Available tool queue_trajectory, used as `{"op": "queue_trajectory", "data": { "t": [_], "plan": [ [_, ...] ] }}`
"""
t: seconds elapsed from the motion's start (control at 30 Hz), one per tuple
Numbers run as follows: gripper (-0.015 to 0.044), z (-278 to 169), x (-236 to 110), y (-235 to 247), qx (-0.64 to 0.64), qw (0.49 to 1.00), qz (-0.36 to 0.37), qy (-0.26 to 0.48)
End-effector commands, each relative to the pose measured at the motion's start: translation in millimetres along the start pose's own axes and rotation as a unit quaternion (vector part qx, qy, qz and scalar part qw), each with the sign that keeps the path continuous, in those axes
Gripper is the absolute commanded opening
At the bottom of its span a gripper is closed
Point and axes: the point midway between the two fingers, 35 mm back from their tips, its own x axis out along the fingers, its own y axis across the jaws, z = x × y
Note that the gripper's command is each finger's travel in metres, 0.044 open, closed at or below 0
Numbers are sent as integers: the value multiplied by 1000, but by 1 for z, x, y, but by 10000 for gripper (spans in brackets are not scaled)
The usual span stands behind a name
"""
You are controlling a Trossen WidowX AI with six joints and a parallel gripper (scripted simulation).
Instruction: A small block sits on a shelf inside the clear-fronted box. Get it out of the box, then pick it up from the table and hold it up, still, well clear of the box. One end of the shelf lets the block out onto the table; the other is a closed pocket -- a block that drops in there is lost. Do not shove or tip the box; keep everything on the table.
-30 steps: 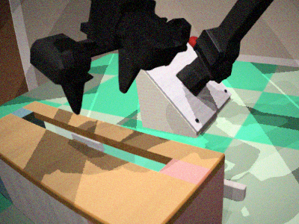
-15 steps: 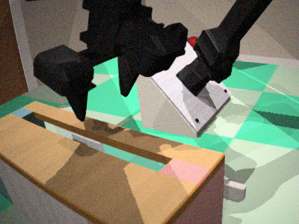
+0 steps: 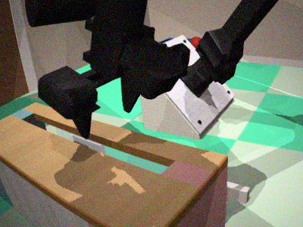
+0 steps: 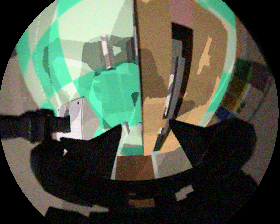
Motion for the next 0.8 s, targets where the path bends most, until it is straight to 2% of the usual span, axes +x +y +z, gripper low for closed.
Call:
{"op": "queue_trajectory", "data": {
  "t": [0.0, 0.77],
  "plan": [
    [400, 4, 9, 1, 0, 1000, 2, -3],
    [400, 14, 45, 7, 0, 1000, 2, -5]
  ]
}}
